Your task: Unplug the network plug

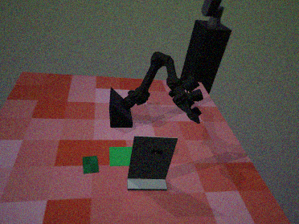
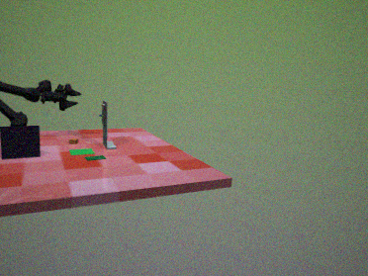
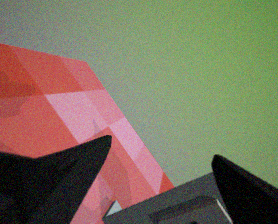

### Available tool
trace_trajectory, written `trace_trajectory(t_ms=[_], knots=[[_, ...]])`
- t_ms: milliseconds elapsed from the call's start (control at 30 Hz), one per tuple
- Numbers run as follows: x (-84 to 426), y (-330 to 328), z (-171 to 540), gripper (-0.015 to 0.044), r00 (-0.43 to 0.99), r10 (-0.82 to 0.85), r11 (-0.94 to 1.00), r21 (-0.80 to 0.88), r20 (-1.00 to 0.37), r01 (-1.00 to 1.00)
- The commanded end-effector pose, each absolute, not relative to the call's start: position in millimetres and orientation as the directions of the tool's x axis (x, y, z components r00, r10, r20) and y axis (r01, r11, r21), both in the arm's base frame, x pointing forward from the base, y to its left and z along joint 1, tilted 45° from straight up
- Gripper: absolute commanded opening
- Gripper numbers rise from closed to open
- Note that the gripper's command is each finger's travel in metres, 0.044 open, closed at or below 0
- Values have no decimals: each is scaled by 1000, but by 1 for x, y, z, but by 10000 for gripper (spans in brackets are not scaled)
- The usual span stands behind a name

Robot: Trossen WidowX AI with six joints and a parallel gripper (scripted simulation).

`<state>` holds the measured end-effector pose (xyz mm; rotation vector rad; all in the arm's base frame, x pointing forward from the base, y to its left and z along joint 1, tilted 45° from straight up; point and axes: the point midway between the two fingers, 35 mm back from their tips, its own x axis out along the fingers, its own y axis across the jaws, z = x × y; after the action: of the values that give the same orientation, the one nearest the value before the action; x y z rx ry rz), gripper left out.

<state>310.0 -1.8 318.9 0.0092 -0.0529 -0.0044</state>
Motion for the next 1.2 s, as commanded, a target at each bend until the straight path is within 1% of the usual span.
trace_trajectory(t_ms=[0, 267, 300, 600, 867, 933, 1167], knots=[[310, -2, 318, 374, 999, -7, 1000, 5, 51, 7], [313, -19, 267, 164, 993, -113, 976, -192, -30, 106], [313, -21, 260, 156, 991, -128, 969, -219, -41, 116], [304, -41, 199, 156, 957, -257, 868, -468, -137, 166], [285, -58, 147, 156, 905, -368, 731, -669, -215, 138], [281, -61, 139, 156, 895, -385, 705, -698, -226, 127], [284, -61, 139, 156, 893, -387, 702, -701, -228, 125]])
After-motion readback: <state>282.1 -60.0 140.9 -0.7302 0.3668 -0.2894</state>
